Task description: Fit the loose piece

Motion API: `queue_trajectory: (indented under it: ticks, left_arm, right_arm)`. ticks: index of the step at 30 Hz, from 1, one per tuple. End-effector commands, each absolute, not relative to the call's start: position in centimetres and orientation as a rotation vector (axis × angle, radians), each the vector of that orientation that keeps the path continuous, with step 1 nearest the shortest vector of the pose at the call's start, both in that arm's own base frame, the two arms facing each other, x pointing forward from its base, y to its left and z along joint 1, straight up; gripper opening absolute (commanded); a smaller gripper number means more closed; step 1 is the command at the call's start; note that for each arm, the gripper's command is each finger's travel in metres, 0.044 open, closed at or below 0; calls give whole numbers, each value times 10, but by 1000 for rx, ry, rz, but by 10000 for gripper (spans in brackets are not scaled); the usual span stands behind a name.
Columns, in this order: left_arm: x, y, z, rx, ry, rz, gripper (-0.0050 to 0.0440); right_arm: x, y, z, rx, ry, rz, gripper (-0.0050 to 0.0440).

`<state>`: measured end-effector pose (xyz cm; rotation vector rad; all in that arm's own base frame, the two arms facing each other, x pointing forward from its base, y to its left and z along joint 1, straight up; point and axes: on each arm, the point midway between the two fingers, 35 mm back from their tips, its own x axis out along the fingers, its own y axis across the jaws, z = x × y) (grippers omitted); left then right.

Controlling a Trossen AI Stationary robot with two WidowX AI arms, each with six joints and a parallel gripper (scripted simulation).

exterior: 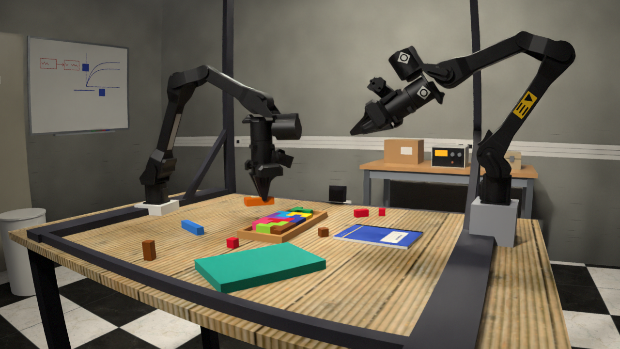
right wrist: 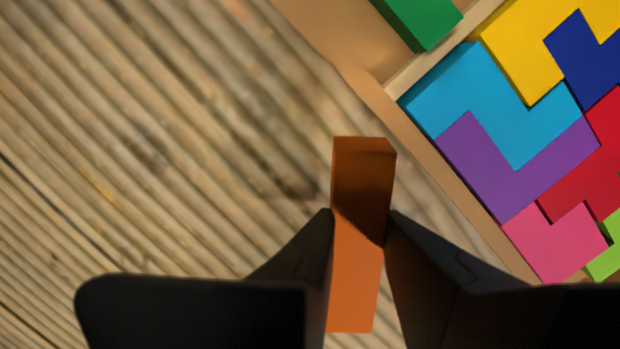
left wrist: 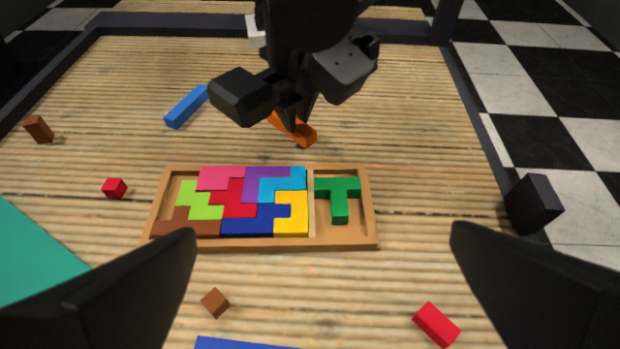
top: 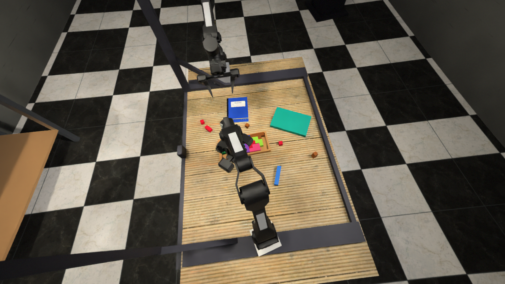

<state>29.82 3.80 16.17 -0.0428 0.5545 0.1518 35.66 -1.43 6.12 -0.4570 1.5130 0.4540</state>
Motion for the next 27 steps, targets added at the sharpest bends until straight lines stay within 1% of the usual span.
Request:
queue_trajectory:
  ticks: [1, 7, 10, 13, 18, 23, 25, 27]
  left_arm:
    - [299, 39, 167, -44, 542, 155, 440]
    - [302, 43, 165, -112, 579, 278, 440]
    - [302, 44, 164, -131, 589, 320, 440]
    - [301, 48, 162, -184, 604, 462, 440]
    - [299, 50, 164, -225, 582, 638, 440]
    - [298, 51, 168, -237, 552, 723, 440]
    - [298, 51, 168, -237, 549, 733, 440]
    - [298, 51, 168, -237, 549, 733, 440]
  right_arm:
    - [361, -14, 84, -470, 1477, 446, -5]
    - [361, -14, 91, -470, 1477, 446, -50]
    - [361, -15, 92, -471, 1477, 447, -50]
    - [364, -26, 84, -463, 1505, 453, -50]
    - [382, -75, 86, -465, 1504, 451, -50]
    - [398, -123, 87, -467, 1504, 448, -50]
    - [403, -137, 87, -467, 1506, 449, -50]
    - [403, -137, 87, -467, 1506, 449, -50]
